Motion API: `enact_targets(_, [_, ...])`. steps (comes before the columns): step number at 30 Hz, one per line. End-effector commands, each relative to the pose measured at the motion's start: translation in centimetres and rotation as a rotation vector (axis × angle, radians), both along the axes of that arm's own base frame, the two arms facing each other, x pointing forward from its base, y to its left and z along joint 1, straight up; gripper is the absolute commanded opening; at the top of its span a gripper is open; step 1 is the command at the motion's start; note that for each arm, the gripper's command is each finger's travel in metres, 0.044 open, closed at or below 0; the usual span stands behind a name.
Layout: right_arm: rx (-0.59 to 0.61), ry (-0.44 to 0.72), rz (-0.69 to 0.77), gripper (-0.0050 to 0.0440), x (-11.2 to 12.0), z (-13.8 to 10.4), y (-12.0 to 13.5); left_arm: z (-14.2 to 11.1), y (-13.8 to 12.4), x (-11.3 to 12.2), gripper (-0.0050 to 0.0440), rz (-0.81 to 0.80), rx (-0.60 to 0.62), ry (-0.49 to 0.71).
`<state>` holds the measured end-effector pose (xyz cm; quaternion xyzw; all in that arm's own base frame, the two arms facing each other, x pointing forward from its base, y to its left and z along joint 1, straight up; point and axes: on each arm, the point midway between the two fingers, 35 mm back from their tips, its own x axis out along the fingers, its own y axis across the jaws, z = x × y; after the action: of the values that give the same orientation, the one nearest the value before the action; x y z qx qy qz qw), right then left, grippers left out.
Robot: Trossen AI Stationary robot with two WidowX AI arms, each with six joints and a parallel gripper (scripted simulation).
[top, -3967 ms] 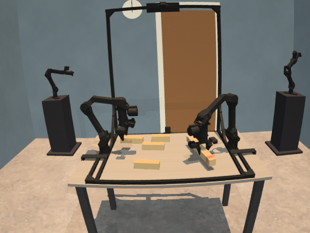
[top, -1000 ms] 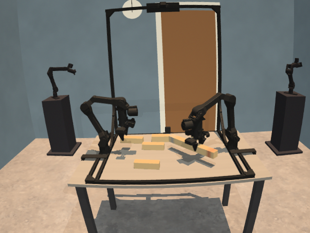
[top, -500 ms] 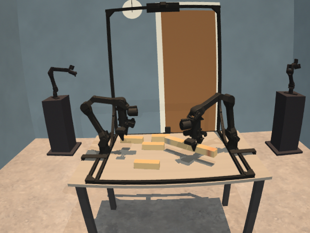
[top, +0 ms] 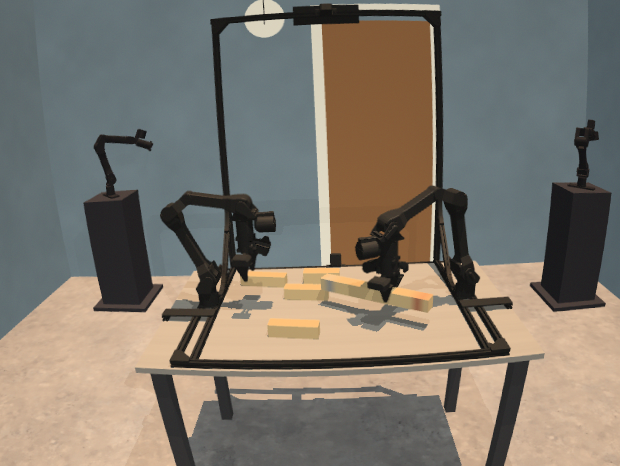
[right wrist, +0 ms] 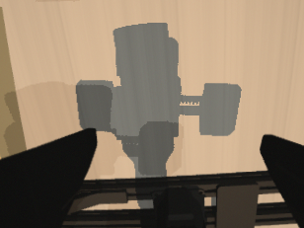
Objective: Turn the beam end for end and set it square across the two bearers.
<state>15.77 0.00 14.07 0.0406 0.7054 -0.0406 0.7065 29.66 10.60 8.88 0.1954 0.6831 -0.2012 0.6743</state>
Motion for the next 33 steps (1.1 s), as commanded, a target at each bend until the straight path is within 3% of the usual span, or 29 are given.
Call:
enact_targets(1, [0.000, 0.002, -0.003, 0.0440, 0.0, 0.0, 0.0, 0.4, 0.0, 0.8, 0.0000, 0.037, 0.005, -0.014])
enact_targets(33, [0.000, 0.002, -0.003, 0.0440, 0.0, 0.0, 0.0, 0.5, -0.9, 4.3, 0.0000, 0.279, 0.006, -0.014])
